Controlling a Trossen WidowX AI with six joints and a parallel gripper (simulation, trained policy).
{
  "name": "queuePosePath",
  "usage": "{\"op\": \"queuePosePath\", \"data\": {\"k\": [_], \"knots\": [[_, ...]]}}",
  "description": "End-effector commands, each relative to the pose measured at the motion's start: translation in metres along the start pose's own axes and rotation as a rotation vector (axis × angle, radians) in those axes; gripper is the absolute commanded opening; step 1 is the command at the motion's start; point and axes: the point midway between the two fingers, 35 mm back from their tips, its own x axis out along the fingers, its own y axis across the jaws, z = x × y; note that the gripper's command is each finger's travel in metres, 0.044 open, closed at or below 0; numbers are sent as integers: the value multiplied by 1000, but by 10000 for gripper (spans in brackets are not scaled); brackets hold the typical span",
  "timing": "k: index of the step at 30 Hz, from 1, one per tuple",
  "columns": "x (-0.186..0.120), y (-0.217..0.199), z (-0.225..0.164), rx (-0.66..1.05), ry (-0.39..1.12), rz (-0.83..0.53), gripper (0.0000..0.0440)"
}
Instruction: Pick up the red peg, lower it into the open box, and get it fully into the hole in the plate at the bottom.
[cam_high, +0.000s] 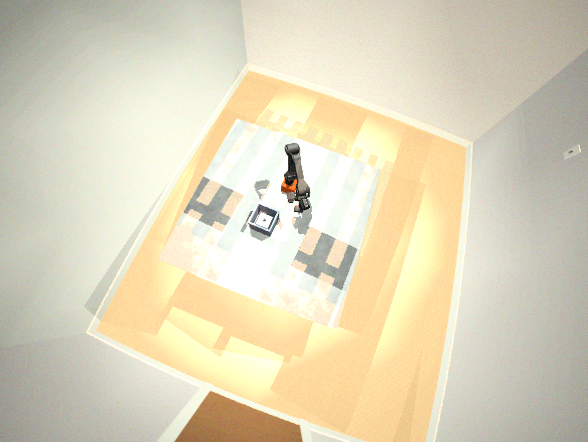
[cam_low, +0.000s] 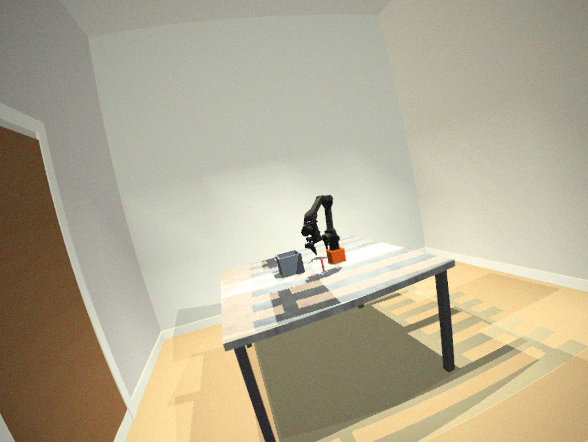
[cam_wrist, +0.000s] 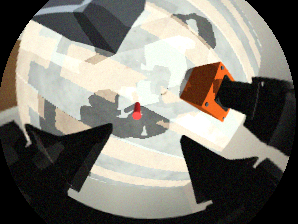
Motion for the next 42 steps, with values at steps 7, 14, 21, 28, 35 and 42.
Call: {"op": "queuePosePath", "data": {"k": [7, 14, 21, 28, 35, 42], "knots": [[36, 2, 7, -25, -65, -33, 436], [59, 5, 11, -24, -91, -28, 429], [81, 6, 14, -1, -110, -17, 414], [97, 13, 11, 0, -107, -3, 282], [108, 22, 4, -27, -90, 13, 107], [111, 31, -4, -63, -67, 39, 0]]}}
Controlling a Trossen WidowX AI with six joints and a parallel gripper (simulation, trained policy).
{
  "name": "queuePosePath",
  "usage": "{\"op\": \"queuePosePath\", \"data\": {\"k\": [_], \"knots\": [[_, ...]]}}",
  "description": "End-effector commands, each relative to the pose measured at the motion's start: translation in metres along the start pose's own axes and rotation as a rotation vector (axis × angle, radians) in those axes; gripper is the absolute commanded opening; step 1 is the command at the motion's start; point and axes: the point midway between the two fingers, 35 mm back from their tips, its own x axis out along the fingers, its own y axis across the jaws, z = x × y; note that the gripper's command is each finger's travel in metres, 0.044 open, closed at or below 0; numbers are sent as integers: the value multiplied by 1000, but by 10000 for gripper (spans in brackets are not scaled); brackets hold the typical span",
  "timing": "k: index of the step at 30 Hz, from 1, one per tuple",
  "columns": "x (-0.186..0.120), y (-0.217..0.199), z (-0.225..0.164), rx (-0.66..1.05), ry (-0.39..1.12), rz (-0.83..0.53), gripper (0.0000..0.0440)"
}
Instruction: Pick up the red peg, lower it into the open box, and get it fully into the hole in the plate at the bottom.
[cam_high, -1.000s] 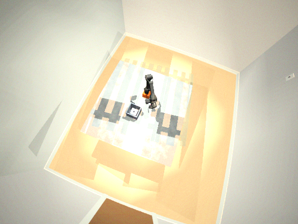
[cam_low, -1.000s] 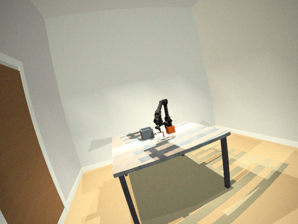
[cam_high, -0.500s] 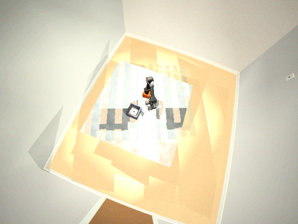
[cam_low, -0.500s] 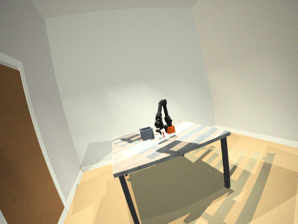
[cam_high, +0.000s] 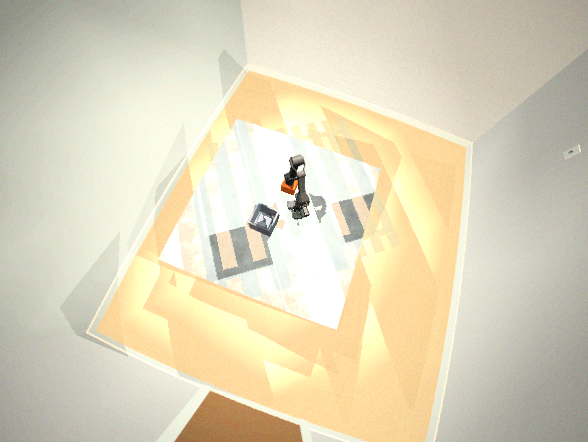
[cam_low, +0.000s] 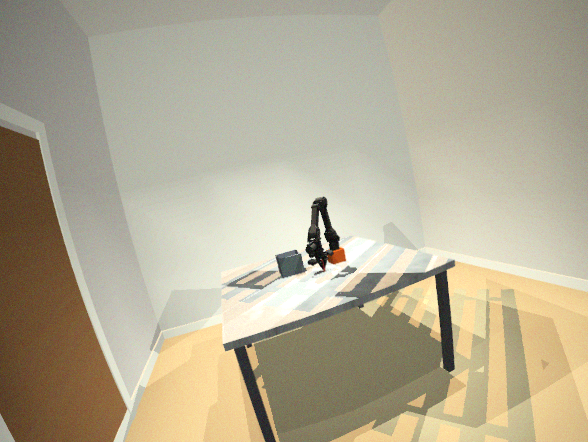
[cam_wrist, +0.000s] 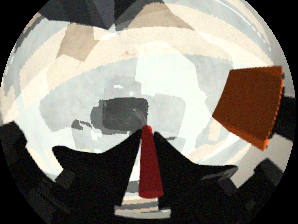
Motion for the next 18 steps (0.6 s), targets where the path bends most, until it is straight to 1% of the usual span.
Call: {"op": "queuePosePath", "data": {"k": [1, 9, 18], "knots": [[-1, 8, -5, -17, 14, 30, 1], [-15, 16, -6, 3, 30, 71, 0], [-39, 30, -9, 24, 65, 139, 0]]}}
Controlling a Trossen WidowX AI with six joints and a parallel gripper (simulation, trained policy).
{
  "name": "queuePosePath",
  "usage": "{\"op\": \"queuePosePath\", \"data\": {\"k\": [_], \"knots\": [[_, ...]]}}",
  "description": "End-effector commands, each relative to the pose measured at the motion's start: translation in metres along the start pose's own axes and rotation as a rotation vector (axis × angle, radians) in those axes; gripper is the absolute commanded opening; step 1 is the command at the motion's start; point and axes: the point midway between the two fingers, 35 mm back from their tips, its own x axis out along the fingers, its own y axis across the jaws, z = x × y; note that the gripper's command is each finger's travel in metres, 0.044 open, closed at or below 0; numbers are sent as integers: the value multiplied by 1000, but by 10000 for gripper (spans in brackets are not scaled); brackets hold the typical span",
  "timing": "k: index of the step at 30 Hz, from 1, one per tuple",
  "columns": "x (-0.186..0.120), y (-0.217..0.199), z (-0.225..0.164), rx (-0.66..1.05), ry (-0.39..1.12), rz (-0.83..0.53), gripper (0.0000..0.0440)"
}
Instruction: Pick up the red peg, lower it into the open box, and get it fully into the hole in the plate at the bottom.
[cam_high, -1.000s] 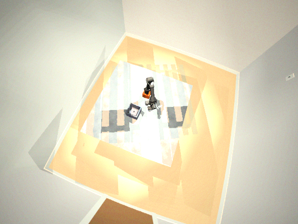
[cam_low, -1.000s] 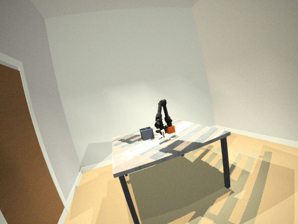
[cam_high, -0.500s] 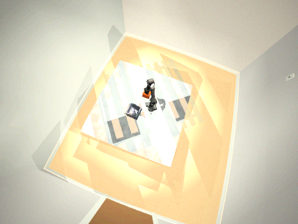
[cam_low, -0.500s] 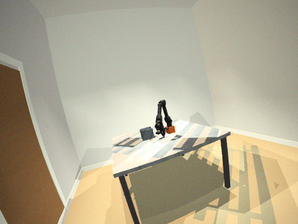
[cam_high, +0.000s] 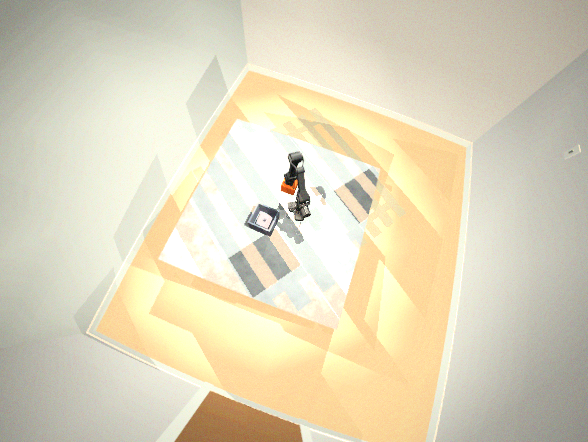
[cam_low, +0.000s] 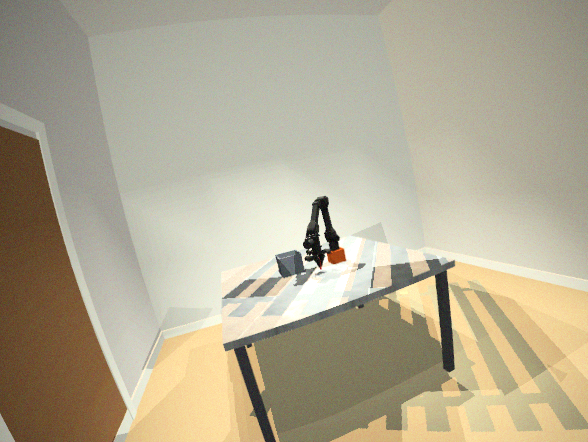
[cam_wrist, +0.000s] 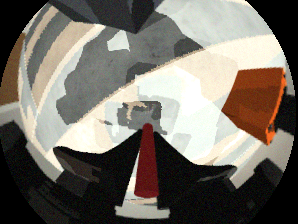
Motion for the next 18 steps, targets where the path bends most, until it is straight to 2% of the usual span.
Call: {"op": "queuePosePath", "data": {"k": [1, 18], "knots": [[-12, 9, -2, 17, 20, 35, 0], [-78, 53, 4, 10, 53, 215, 0]]}}
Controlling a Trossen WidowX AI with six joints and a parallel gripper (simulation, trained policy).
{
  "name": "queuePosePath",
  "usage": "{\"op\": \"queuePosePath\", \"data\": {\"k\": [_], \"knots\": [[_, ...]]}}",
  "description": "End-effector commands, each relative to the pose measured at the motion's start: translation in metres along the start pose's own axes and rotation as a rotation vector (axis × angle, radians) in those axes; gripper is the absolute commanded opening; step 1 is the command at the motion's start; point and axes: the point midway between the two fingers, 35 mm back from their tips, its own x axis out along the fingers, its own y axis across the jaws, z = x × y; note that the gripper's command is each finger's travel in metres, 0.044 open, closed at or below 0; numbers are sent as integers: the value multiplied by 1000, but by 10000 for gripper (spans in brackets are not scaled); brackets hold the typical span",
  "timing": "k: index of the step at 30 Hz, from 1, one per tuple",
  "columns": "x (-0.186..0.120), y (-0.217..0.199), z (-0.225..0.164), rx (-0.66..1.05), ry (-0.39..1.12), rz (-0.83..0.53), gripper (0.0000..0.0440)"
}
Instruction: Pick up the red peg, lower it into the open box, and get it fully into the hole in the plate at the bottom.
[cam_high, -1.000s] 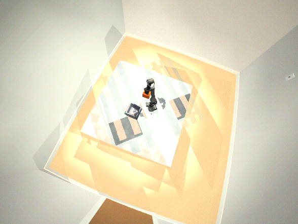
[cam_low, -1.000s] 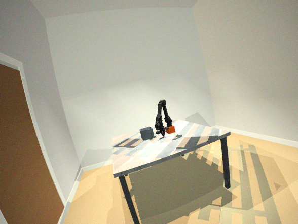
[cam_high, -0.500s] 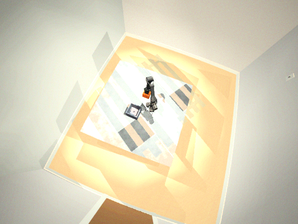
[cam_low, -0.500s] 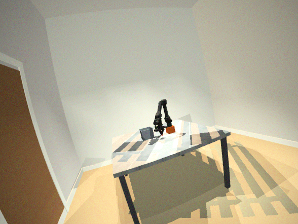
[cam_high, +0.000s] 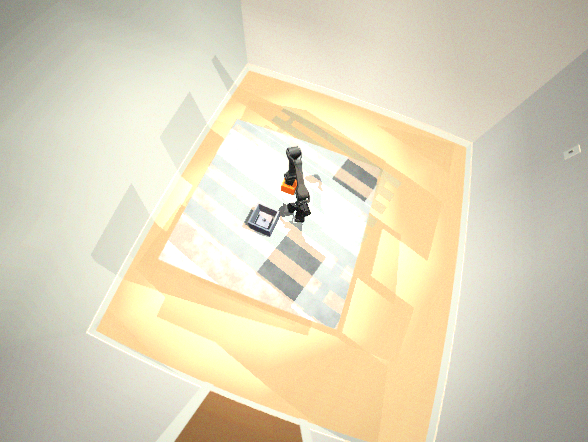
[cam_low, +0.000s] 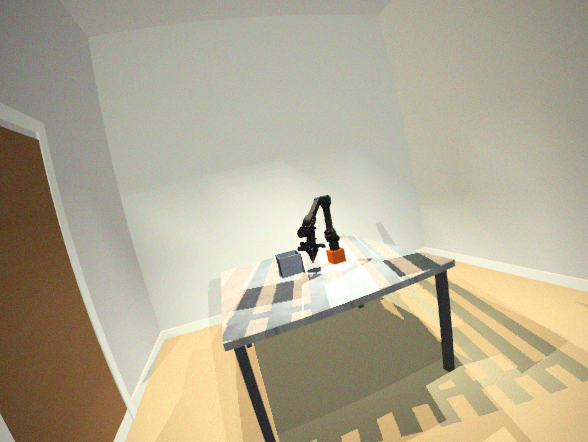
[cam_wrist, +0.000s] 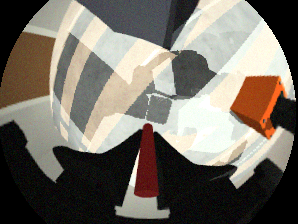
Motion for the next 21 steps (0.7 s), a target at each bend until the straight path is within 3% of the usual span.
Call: {"op": "queuePosePath", "data": {"k": [1, 21], "knots": [[-16, 14, 5, -9, -6, 45, 0], [-70, 50, 65, -12, -103, 116, 0]]}}
